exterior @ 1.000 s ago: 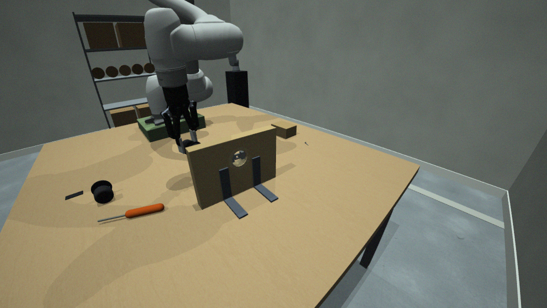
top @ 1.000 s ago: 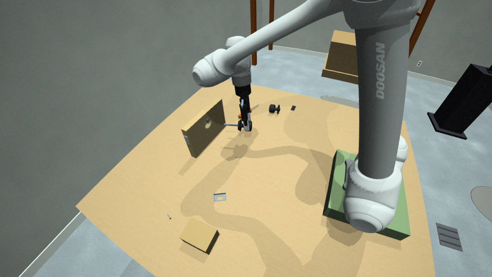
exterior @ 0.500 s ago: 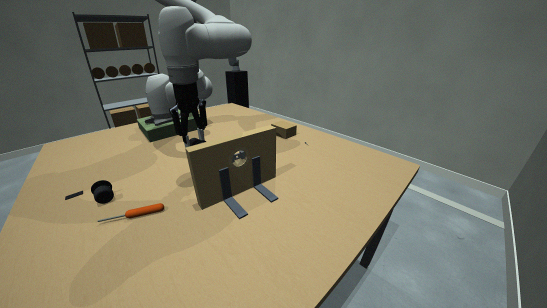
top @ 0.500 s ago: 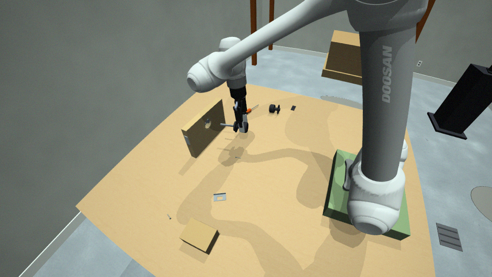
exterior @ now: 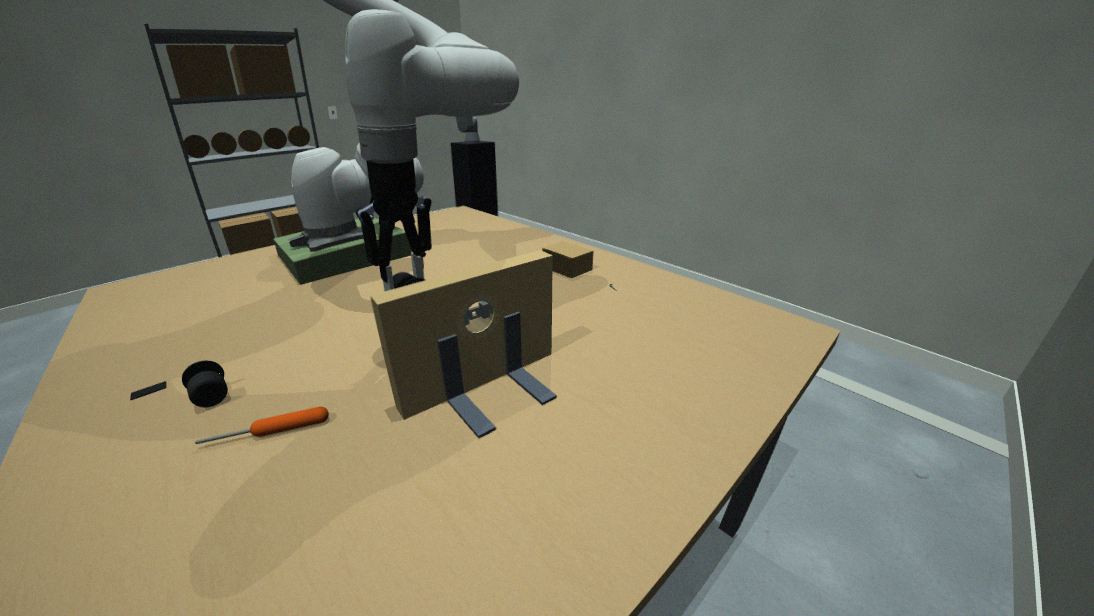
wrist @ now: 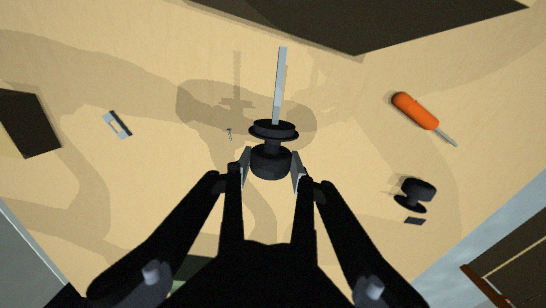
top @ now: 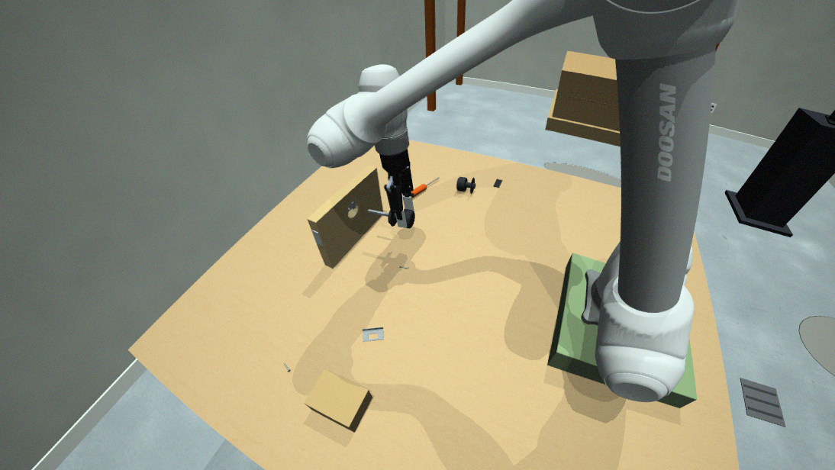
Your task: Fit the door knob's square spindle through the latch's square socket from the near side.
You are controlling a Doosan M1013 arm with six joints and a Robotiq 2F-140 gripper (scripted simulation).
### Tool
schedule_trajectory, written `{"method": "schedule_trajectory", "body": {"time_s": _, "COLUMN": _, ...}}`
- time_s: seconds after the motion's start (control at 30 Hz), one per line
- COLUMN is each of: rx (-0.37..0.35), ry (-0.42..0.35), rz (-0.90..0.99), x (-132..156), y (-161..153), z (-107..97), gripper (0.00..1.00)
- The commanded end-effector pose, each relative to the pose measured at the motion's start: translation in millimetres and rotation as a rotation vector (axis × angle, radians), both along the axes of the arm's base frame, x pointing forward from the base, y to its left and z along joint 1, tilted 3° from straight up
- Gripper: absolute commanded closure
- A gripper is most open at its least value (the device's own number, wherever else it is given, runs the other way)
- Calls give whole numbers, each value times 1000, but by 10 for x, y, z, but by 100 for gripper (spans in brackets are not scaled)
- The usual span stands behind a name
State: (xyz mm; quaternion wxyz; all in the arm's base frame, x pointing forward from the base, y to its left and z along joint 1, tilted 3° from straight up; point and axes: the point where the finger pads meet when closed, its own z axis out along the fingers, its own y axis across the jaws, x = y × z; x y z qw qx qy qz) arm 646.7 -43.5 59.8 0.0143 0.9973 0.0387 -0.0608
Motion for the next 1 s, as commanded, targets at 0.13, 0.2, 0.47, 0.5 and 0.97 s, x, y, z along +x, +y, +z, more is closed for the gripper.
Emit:
{"method": "schedule_trajectory", "body": {"time_s": 0.13, "rx": -28, "ry": -7, "rz": -51, "x": 98, "y": 174, "z": 25, "gripper": 58}}
{"method": "schedule_trajectory", "body": {"time_s": 0.2, "rx": -28, "ry": -7, "rz": -51, "x": 128, "y": 228, "z": 32, "gripper": 58}}
{"method": "schedule_trajectory", "body": {"time_s": 0.47, "rx": -68, "ry": -15, "rz": -124, "x": 145, "y": 258, "z": 36, "gripper": 58}}
{"method": "schedule_trajectory", "body": {"time_s": 0.5, "rx": -78, "ry": -18, "rz": -143, "x": 149, "y": 266, "z": 37, "gripper": 58}}
{"method": "schedule_trajectory", "body": {"time_s": 0.97, "rx": -87, "ry": -21, "rz": -160, "x": 272, "y": 484, "z": 67, "gripper": 58}}
